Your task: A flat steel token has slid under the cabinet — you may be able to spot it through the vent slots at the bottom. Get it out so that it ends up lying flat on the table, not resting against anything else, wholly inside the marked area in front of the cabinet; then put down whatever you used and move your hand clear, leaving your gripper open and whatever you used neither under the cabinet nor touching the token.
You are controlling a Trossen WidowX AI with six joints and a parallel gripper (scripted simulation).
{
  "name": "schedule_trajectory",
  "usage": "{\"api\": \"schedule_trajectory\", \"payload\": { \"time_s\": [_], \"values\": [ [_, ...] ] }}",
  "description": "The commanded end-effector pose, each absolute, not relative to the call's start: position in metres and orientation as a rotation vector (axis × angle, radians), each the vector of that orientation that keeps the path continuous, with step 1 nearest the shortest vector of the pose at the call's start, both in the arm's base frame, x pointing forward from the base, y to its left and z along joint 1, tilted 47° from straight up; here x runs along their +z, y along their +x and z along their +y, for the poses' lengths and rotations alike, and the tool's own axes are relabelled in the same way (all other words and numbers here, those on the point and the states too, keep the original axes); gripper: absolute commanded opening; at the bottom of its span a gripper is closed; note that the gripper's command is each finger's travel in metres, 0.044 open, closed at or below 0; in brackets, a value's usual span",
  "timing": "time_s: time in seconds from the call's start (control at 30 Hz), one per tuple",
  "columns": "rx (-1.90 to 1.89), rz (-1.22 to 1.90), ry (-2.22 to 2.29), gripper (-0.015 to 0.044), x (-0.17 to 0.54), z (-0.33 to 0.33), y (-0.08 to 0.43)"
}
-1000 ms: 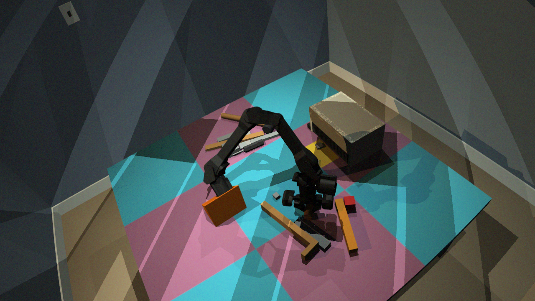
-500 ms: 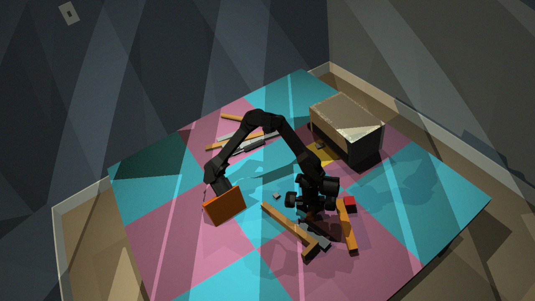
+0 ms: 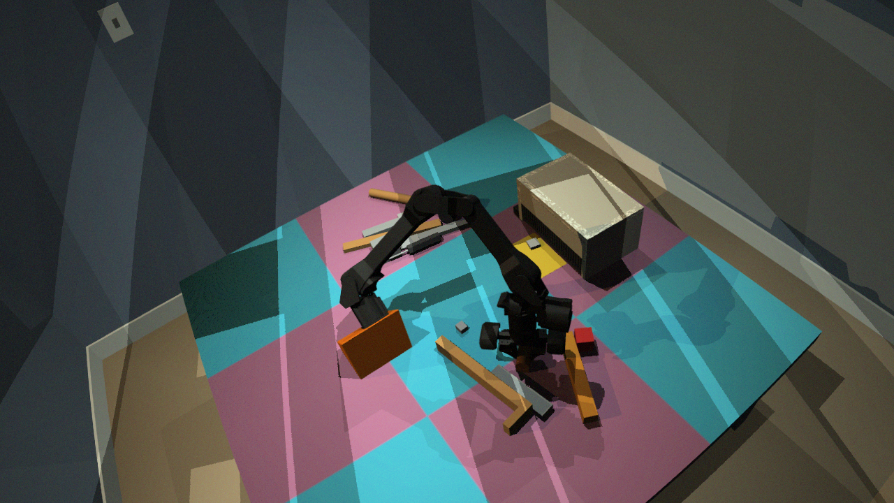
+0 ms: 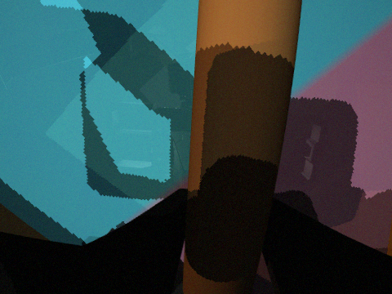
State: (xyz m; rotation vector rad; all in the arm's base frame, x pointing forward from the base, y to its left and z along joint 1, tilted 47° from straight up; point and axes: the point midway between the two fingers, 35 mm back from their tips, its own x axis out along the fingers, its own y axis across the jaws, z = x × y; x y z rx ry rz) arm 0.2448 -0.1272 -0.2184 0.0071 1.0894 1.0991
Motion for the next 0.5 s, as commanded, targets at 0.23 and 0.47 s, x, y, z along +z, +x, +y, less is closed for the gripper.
{"api": "schedule_trajectory", "payload": {
  "time_s": [0.23,0.47],
  "values": [
    [1.092,1.085,0.003,0.0000,-0.2229,-0.1357,0.2489],
    [1.092,1.084,0.002,0.0000,-0.2260,-0.1391,0.2503]
  ]
}}
